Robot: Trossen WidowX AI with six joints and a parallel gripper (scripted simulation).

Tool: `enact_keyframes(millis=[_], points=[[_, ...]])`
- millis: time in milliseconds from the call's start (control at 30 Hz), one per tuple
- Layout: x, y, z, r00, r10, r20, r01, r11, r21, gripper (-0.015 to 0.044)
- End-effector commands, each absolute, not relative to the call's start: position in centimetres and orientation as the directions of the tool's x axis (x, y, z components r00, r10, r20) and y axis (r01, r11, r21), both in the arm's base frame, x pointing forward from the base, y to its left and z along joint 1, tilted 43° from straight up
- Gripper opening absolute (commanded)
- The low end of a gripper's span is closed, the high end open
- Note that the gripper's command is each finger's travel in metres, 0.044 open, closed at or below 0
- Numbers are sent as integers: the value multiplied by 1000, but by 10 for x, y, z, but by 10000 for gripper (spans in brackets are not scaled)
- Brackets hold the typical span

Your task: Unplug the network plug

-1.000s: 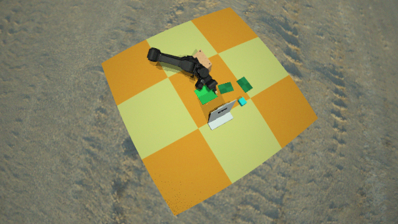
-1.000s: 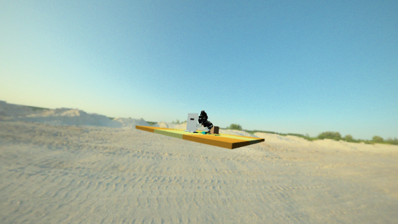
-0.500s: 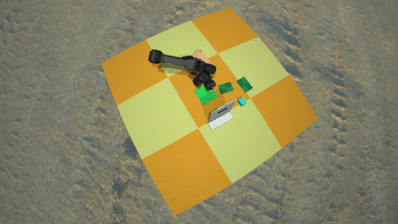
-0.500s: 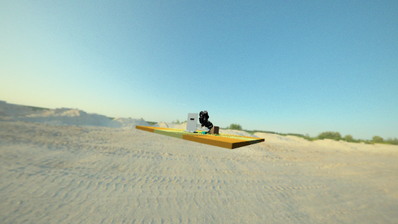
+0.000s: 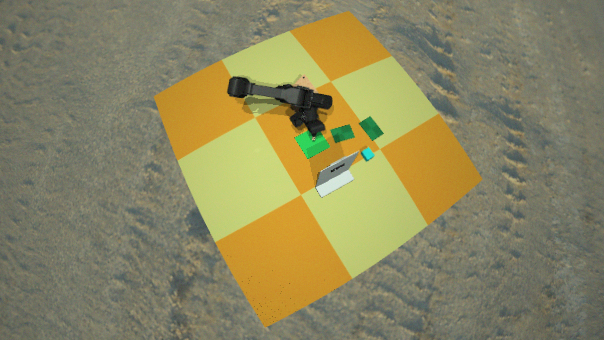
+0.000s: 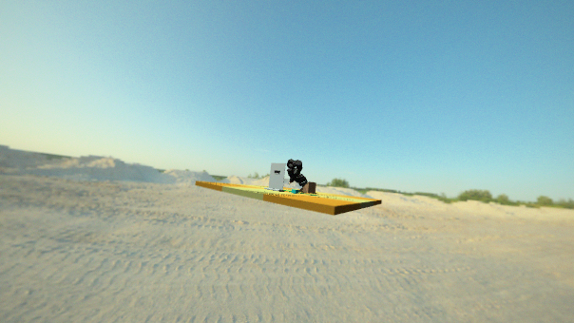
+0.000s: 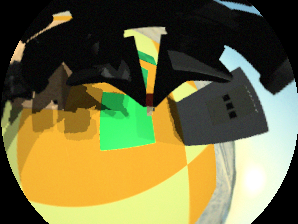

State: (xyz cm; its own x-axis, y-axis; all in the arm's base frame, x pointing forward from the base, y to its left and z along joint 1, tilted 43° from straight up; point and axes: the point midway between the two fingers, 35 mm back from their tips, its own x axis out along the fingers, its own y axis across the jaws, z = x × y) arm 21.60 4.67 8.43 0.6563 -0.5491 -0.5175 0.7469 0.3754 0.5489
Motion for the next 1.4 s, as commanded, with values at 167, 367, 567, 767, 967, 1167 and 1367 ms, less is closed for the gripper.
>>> enact_keyframes(millis=[167,367,567,767,967,1167,1367], points=[[218,41,77,653,-553,-517,749,375,546,0],[219,37,71,653,-552,-519,750,374,545,0],[220,34,66,652,-551,-521,751,374,545,0],[221,30,62,652,-550,-522,751,374,545,0],[222,25,57,653,-549,-522,750,375,545,0],[223,21,53,654,-548,-521,749,376,545,0],[223,17,49,655,-548,-520,748,377,546,0]])
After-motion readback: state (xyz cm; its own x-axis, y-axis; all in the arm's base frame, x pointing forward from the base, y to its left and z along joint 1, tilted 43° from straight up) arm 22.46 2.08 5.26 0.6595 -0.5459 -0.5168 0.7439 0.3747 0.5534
